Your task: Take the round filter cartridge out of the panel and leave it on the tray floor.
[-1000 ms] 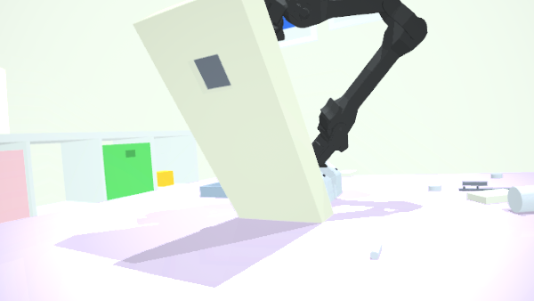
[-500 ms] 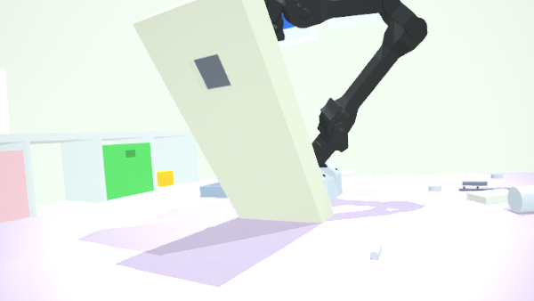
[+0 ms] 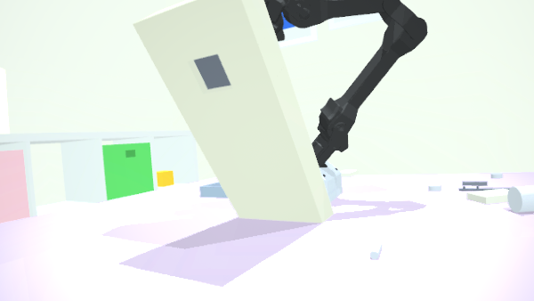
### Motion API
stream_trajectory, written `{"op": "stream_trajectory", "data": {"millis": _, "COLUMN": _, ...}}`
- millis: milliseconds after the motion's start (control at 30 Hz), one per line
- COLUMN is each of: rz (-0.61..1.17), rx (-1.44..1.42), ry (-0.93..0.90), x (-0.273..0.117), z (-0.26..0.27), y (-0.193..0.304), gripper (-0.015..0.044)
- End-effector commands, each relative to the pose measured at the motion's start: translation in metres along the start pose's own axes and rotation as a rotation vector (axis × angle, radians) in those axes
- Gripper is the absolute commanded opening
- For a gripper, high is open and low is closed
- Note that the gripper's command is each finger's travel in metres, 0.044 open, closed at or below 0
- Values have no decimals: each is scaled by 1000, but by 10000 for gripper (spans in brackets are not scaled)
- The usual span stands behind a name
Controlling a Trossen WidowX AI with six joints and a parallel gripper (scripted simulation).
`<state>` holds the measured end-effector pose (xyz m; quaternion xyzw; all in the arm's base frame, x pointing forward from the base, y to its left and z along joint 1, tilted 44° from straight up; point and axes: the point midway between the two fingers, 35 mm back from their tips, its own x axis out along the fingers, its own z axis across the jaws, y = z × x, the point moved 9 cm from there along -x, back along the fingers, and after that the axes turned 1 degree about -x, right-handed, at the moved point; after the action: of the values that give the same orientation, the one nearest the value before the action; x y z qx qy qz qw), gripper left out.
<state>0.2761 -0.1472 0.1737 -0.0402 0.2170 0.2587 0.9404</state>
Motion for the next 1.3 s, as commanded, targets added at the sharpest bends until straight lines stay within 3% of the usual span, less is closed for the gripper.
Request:
{"op": "stream_trajectory", "data": {"millis": 0, "rz": 10, "rx": -20, "ry": 18, "x": 13, "z": 2, "y": -1, "gripper": 0}}
{"op": "stream_trajectory", "data": {"millis": 1067, "rz": 10, "rx": -20, "ry": 18, "x": 13, "z": 2, "y": -1, "gripper": 0}}
{"op": "stream_trajectory", "data": {"millis": 1267, "rz": 3, "rx": -5, "ry": 16, "x": -18, "z": -1, "y": -3, "gripper": 0}}
